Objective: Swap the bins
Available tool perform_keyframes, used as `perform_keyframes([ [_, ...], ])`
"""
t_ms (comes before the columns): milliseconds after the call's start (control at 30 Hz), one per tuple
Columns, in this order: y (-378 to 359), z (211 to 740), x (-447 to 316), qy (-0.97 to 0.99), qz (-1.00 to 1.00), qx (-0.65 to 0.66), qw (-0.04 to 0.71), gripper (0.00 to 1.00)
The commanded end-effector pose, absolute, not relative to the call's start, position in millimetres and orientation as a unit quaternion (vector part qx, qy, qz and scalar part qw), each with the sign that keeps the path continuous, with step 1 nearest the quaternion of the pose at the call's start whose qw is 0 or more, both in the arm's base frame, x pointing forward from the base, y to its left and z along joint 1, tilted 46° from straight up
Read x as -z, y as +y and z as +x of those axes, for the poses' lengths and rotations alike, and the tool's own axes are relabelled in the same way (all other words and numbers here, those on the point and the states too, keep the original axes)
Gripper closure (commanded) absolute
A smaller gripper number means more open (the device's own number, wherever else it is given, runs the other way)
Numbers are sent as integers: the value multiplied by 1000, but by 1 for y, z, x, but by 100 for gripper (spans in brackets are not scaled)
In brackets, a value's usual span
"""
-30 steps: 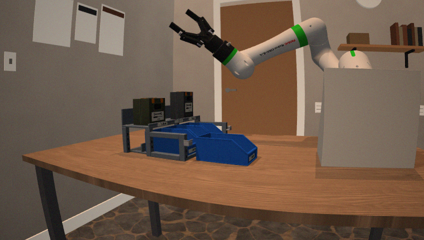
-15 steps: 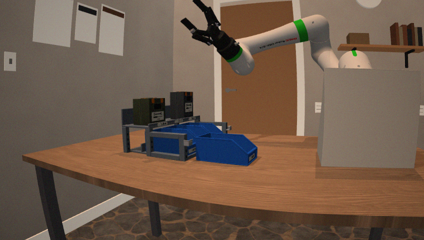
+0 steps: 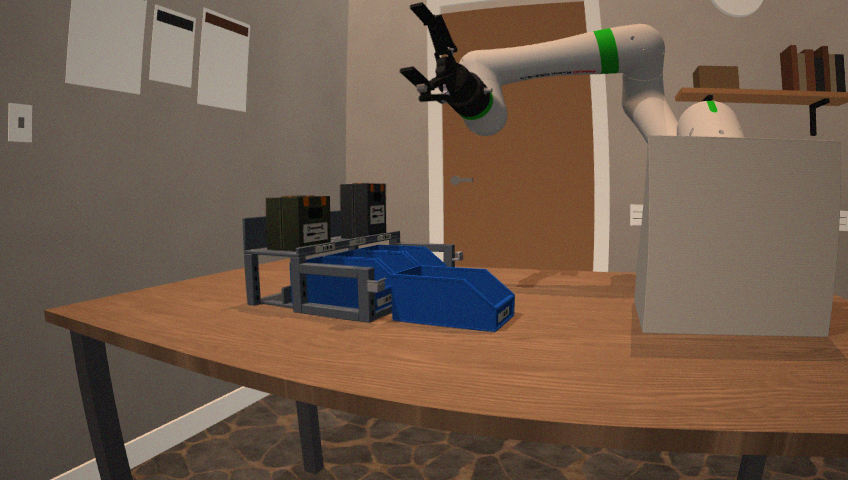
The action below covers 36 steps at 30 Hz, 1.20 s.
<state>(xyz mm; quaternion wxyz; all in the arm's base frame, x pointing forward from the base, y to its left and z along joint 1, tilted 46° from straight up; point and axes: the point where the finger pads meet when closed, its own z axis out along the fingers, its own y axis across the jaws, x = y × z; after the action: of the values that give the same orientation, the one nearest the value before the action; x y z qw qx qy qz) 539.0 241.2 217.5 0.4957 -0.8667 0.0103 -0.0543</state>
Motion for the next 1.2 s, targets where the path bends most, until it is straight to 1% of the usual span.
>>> perform_keyframes([
  [0, 223, 519, -204, -10, -898, 24, 440, 0],
  [367, 137, 494, -196, -34, -963, -19, 265, 0],
  [433, 137, 494, -196, -34, -963, -19, 265, 0],
  [467, 129, 493, -197, -34, -968, -21, 248, 0],
  [667, 74, 493, -217, -28, -989, -22, 144, 0],
  [900, 12, 499, -260, -6, -1000, -6, 24, 0],
  [1000, 12, 499, -260, -6, -1000, -6, 24, 0],
  [1067, -1, 500, -269, -11, -1000, -2, -6, 0],
  [1167, -9, 503, -250, -73, -997, -13, -37, 0],
])
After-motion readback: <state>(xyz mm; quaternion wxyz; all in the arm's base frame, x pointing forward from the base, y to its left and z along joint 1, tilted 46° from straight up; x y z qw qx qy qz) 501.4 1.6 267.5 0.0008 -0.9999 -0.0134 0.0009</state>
